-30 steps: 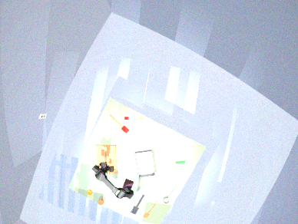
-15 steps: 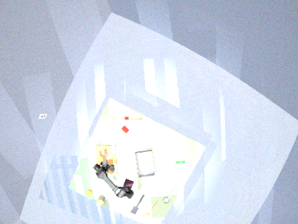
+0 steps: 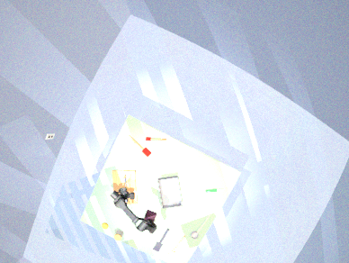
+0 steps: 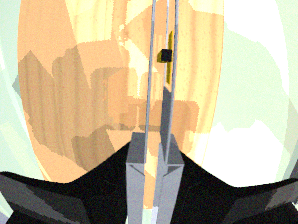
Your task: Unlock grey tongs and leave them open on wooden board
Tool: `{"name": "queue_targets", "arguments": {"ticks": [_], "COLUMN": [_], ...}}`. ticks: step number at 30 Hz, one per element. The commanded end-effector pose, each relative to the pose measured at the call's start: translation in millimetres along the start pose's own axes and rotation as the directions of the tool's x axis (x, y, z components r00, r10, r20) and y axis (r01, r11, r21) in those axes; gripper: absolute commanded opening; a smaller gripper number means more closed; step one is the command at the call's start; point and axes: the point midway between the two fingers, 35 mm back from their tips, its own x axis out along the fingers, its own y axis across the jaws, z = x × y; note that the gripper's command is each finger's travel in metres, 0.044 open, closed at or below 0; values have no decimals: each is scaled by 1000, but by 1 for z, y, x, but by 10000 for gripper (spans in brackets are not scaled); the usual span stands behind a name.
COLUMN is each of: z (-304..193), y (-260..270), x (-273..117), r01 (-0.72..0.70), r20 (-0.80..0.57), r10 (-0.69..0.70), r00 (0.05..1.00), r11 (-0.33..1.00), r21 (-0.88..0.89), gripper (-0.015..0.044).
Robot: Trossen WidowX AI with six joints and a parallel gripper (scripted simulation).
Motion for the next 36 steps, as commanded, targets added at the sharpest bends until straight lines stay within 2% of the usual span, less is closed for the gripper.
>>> {"name": "queue_targets", "arguments": {"ticks": [1, 25, 36], "z": [0, -4, -4], "y": [0, -3, -3], "x": [6, 37, 37], "r01": [2, 4, 3], "r20": [6, 6, -2], "r10": [-2, -4, -3], "r00": [1000, 1000, 1000], "r11": [1000, 1000, 1000], "r21": [-4, -4, 0], "gripper": [-150, -150, 139]}}
